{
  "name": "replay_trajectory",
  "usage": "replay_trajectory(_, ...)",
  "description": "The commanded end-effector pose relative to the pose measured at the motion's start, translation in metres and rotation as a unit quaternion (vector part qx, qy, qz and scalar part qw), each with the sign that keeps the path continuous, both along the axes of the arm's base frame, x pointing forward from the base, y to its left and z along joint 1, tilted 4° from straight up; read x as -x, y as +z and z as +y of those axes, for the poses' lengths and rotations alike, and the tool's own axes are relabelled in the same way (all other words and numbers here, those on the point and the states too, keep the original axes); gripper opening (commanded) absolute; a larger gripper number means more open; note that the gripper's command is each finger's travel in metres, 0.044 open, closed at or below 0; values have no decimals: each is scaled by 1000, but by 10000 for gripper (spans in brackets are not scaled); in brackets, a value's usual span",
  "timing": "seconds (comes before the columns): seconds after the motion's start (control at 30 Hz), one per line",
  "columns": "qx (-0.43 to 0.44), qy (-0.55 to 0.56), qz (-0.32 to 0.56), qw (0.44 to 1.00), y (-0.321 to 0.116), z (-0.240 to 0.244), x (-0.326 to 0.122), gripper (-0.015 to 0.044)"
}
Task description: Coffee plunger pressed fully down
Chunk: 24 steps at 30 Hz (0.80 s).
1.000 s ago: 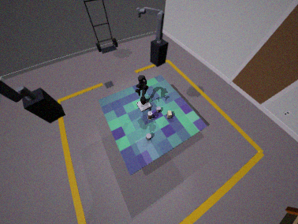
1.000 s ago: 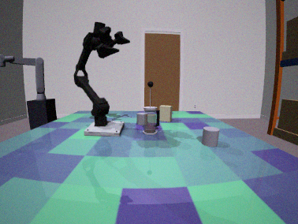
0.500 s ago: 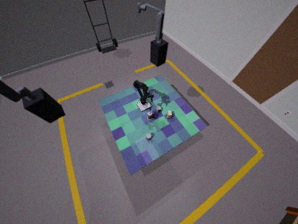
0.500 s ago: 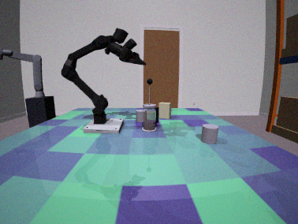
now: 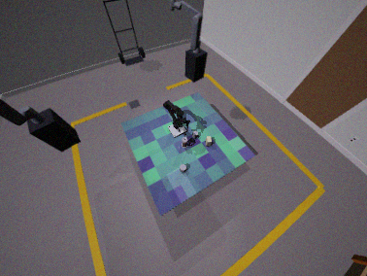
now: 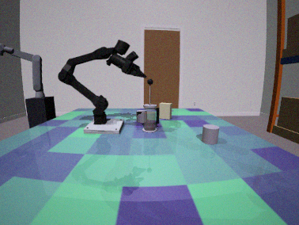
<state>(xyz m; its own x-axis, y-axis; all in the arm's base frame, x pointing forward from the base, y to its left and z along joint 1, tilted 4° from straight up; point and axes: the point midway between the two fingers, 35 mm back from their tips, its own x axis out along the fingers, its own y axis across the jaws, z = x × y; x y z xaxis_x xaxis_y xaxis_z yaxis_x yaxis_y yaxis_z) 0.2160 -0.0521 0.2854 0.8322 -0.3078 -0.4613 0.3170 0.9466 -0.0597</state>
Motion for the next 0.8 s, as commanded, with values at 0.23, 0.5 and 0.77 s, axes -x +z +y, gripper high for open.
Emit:
replay_trajectory(0.23,2,5,-5,1000,-9,-2,-8,440)
replay_trajectory(0.5,2,5,-5,1000,-15,-5,-19,440)
replay_trajectory(0.77,3,6,-6,1000,-21,-9,-29,440)
